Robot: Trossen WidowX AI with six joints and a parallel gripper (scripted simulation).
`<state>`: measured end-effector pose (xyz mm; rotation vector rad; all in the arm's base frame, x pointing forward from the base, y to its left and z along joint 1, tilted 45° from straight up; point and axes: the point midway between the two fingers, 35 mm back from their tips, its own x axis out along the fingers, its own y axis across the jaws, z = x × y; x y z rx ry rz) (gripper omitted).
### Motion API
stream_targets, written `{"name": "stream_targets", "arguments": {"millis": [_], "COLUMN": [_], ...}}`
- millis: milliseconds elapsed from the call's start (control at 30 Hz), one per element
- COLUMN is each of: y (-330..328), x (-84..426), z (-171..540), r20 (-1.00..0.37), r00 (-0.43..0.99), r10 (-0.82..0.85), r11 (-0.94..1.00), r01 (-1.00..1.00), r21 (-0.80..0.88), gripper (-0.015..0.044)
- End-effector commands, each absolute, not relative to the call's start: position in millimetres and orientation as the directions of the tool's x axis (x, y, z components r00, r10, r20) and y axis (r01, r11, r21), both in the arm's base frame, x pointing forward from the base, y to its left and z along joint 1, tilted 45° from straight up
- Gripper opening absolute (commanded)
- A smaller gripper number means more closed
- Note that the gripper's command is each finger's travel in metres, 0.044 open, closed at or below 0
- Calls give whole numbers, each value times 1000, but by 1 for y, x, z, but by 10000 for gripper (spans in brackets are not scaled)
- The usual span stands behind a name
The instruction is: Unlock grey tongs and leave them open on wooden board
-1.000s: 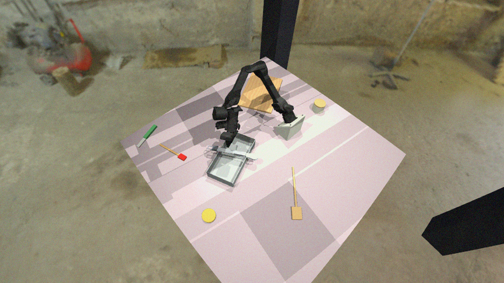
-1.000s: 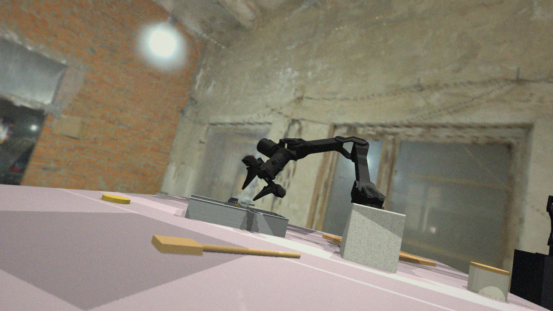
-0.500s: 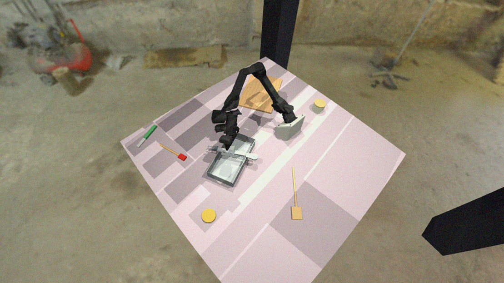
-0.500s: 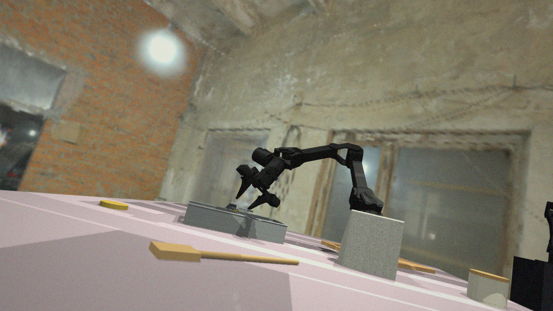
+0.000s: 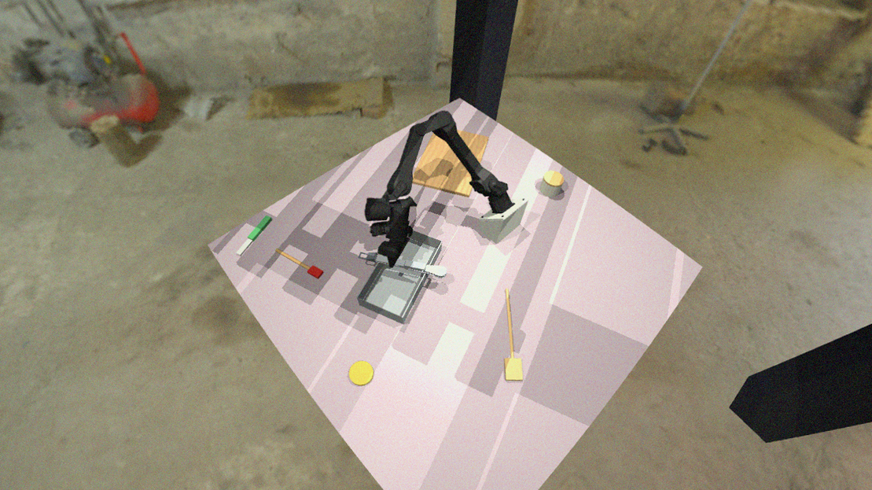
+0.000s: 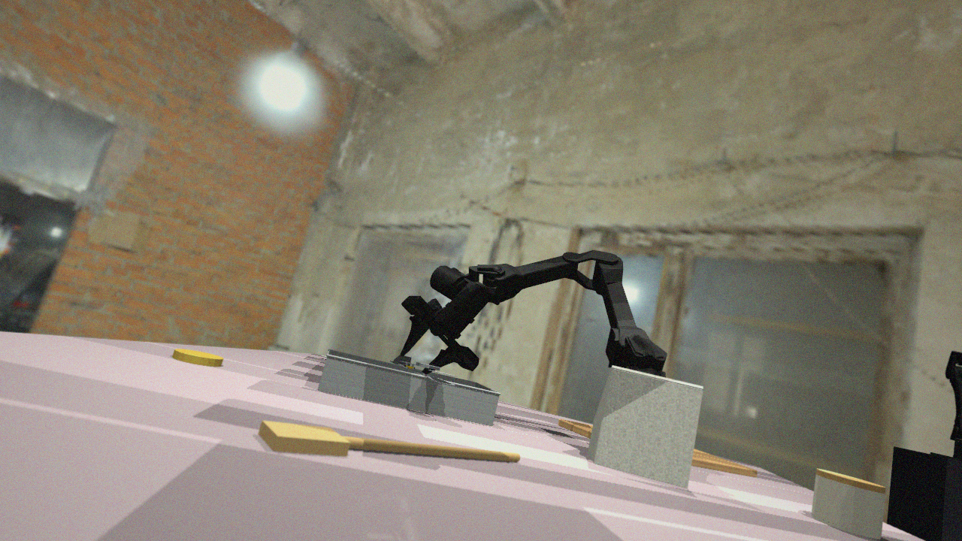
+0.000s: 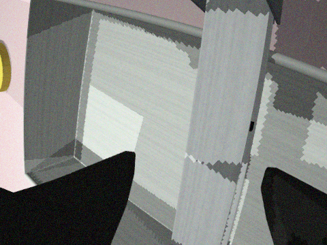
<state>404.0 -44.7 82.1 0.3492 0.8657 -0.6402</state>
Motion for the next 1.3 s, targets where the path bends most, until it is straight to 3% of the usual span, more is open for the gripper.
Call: {"name": "stream_targets", "arguments": {"millis": [0, 867, 1067, 1267], "y": [-48, -60, -59, -59], "x": [406, 418, 418, 418], "z": [74, 51, 53, 53], "r20": [-797, -796, -794, -794], "r00": [473, 474, 478, 478], "r10": [-376, -377, -376, -376], "r11": [763, 763, 762, 762], "r01": [646, 646, 647, 647], "r21": [24, 24, 29, 29], "gripper": [260, 260, 103, 62]}}
